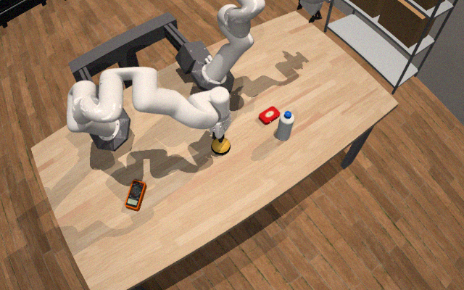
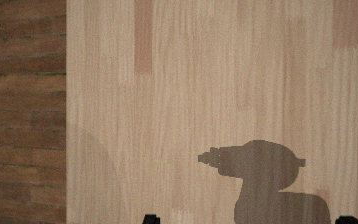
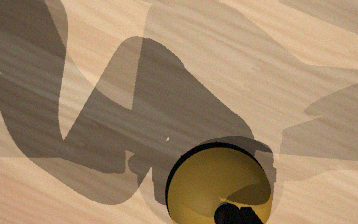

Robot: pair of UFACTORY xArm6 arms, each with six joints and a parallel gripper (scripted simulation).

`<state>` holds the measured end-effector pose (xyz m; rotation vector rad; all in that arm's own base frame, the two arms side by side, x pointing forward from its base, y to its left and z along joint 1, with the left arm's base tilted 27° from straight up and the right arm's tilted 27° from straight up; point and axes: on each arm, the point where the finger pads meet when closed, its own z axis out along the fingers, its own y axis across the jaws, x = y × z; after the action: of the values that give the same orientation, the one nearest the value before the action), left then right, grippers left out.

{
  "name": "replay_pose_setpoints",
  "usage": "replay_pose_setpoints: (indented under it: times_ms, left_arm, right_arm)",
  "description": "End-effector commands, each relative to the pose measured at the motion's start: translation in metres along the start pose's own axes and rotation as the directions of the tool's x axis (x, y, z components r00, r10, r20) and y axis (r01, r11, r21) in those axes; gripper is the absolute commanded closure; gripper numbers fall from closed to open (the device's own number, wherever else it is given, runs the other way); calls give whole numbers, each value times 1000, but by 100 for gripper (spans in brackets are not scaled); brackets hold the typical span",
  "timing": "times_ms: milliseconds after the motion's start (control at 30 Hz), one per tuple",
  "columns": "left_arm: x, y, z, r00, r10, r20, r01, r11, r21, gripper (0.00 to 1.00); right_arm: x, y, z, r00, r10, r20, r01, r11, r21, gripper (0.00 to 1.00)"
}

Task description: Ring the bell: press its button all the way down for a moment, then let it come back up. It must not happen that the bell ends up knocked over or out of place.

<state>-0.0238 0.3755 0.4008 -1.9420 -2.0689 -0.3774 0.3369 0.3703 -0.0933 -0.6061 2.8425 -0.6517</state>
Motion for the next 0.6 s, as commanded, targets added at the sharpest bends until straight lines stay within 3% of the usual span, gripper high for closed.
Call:
replay_pose_setpoints:
  times_ms: [0, 567]
  left_arm:
    - [1, 0, -2, 1000, 0, -5, 0, 1000, 0, 0]
    - [1, 0, -2, 1000, 0, -5, 0, 1000, 0, 0]
  right_arm:
    - [-2, 1, 3, 1000, 1, 3, -1, 1000, -2, 100]
    - [-2, 1, 8, 1000, 1, 3, -1, 1000, -2, 100]
